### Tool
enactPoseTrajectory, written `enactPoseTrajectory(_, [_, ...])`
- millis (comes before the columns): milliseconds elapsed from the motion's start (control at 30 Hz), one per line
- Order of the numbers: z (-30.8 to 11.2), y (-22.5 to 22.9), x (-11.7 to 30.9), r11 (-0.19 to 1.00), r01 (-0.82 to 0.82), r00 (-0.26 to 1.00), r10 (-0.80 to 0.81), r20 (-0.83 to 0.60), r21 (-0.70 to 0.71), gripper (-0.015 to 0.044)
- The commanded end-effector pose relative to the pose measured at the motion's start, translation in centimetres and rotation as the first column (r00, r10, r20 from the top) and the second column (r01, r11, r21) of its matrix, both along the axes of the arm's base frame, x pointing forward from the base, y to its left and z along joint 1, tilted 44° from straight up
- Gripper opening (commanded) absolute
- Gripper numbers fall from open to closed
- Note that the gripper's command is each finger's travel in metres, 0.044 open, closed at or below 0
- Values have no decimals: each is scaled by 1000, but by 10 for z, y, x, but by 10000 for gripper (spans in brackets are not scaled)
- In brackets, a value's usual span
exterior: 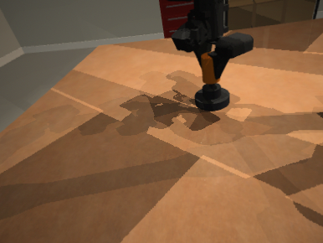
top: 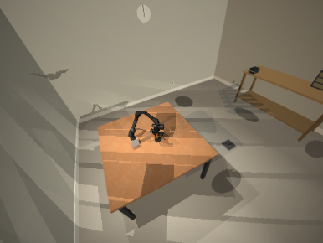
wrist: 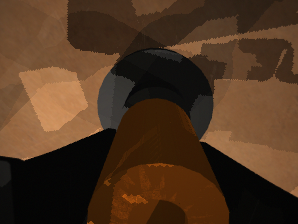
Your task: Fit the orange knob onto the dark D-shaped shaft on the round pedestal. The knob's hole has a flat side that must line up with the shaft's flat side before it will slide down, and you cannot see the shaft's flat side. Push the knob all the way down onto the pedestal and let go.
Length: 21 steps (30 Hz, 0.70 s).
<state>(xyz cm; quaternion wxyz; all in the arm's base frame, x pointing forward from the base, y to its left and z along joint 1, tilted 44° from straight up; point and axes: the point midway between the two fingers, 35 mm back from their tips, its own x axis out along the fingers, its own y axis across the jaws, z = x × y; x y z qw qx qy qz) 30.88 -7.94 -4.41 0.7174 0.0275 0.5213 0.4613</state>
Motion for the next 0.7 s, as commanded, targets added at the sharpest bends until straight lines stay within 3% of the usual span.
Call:
enactPoseTrajectory(0, [0,1,0,1000,-2,1000,2,5,1,0])
enactPoseTrajectory(300, [4,-3,1,1000,-8,1000,8,11,1,0])
enactPoseTrajectory(500, [4,-4,2,989,-144,979,145,141,-16,0])
enactPoseTrajectory(667, [1,-2,2,988,-151,977,152,148,-17,0])
